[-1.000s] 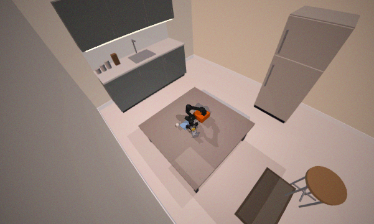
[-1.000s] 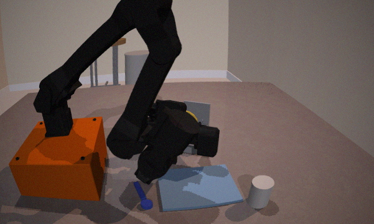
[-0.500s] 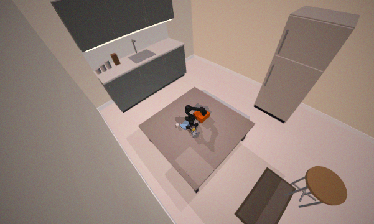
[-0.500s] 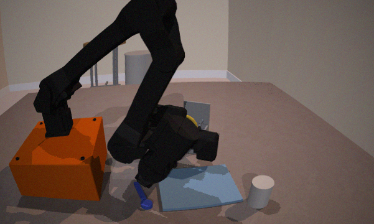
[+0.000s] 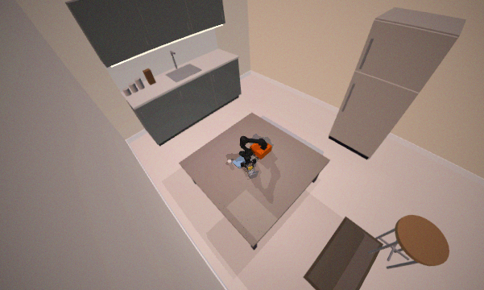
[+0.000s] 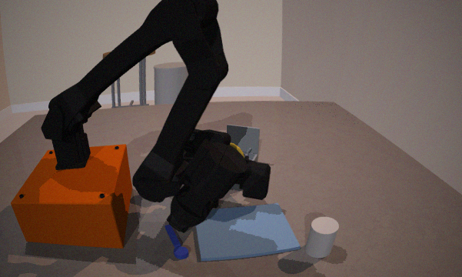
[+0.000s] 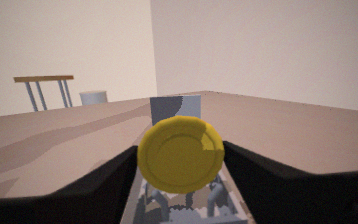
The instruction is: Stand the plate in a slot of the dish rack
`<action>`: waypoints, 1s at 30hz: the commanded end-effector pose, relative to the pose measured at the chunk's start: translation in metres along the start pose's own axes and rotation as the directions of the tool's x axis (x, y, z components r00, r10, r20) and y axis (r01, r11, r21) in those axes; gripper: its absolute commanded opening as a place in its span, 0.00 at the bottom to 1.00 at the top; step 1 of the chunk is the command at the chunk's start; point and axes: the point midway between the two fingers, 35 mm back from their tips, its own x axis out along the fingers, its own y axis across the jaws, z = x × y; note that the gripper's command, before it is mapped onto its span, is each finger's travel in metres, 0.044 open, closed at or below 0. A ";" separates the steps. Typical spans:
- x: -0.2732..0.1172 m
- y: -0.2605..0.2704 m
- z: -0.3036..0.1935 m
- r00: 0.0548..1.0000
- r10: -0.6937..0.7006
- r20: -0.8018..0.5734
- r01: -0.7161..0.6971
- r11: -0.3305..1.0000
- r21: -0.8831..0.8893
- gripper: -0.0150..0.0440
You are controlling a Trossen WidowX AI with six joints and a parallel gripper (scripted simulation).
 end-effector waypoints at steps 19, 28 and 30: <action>0.000 -0.009 0.095 1.000 0.000 0.005 0.000 1.000 -0.017 0.93; 0.002 -0.018 0.116 0.999 -0.030 -0.014 0.030 0.999 0.016 0.93; 0.004 -0.029 0.115 0.997 -0.068 -0.044 0.071 0.995 0.064 0.93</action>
